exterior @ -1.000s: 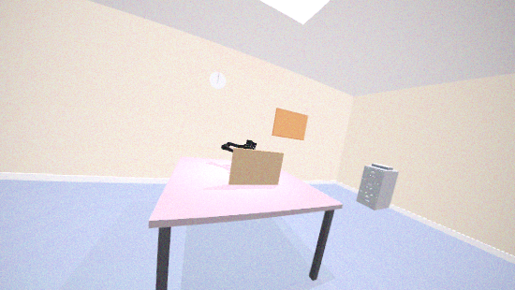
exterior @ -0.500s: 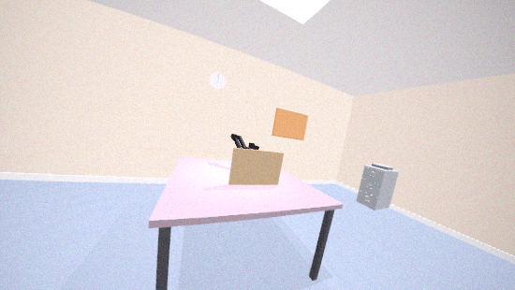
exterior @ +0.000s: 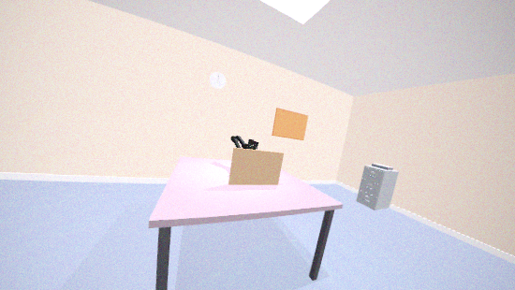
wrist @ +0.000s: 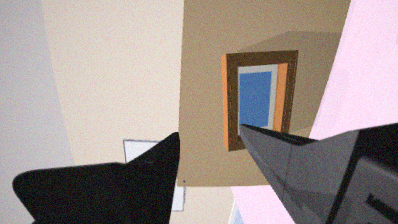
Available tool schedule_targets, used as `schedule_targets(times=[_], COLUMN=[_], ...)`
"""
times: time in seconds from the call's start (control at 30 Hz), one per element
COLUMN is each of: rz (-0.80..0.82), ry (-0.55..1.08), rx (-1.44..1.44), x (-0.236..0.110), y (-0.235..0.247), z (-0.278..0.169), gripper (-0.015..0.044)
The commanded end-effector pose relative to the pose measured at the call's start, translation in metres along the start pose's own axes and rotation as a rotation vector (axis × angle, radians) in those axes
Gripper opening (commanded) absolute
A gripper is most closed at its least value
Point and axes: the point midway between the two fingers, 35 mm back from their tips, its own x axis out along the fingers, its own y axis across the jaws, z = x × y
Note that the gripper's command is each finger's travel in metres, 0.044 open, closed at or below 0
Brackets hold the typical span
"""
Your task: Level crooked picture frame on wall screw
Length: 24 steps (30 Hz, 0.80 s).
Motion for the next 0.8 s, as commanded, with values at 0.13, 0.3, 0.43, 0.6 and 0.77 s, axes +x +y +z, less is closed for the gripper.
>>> schedule_targets(times=[0.13, 0.3, 0.43, 0.6, 0.77], rz=[0.001, 0.002, 0.003, 0.004, 0.004], ry=[0.003, 0.003, 0.003, 0.003, 0.003], rx=[0.007, 0.007, 0.007, 0.006, 0.006], x=[0.032, 0.054, 0.068, 0.075, 0.075], y=[-0.010, -0.027, -0.045, -0.057, -0.057], z=[-0.006, -0.008, -0.009, -0.009, -0.009], gripper=[0.0260, 0.0260, 0.0260, 0.0260, 0.0260])
